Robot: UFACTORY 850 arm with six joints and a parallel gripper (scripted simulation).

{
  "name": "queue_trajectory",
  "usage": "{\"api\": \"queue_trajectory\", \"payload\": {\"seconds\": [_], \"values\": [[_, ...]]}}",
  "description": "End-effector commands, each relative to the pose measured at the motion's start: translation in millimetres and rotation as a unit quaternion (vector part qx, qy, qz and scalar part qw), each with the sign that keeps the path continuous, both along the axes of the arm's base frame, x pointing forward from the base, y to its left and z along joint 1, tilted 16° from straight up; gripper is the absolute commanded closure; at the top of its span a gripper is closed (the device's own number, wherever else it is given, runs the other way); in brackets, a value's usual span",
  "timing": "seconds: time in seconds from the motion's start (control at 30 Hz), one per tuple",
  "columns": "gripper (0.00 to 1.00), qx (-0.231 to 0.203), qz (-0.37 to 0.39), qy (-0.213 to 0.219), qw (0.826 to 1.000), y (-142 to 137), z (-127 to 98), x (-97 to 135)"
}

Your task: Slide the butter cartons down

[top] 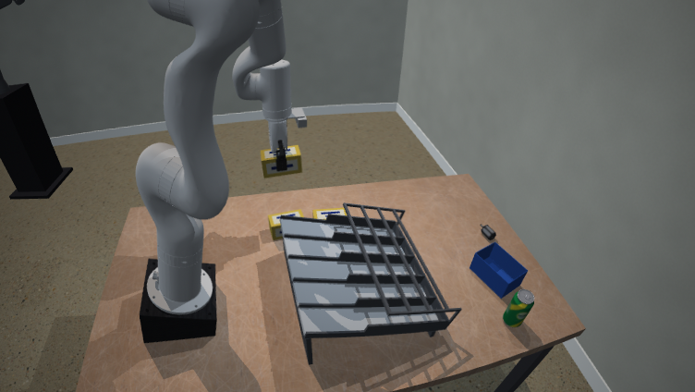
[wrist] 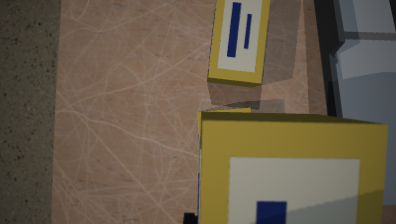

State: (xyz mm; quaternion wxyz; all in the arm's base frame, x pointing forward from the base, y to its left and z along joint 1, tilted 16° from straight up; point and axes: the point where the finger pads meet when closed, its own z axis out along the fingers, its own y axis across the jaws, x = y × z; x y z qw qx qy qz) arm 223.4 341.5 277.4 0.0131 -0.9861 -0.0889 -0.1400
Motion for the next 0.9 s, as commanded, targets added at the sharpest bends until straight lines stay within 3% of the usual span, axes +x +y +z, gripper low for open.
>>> {"api": "queue_trajectory", "payload": {"seconds": [0.0,0.07,0.1,0.2,0.5,0.63,0.67,0.77,0.87], "values": [[1.0,-0.002,0.0,0.004,1.0,-0.5,2.7,0.6],[1.0,-0.002,0.0,0.004,1.0,-0.5,2.7,0.6],[1.0,-0.001,0.0,0.001,1.0,-66.3,5.1,24.1],[1.0,-0.001,0.0,0.001,1.0,-74.9,5.3,27.5],[1.0,-0.001,0.0,0.001,1.0,-188.1,11.1,67.4],[1.0,-0.001,0.0,0.001,1.0,-188.1,11.1,67.4],[1.0,-0.015,-0.01,-0.016,1.0,-241.5,10.6,83.0],[1.0,-0.015,-0.01,-0.016,1.0,-256.3,12.5,89.4],[1.0,-0.015,-0.01,-0.016,1.0,-293.1,13.3,100.6]]}}
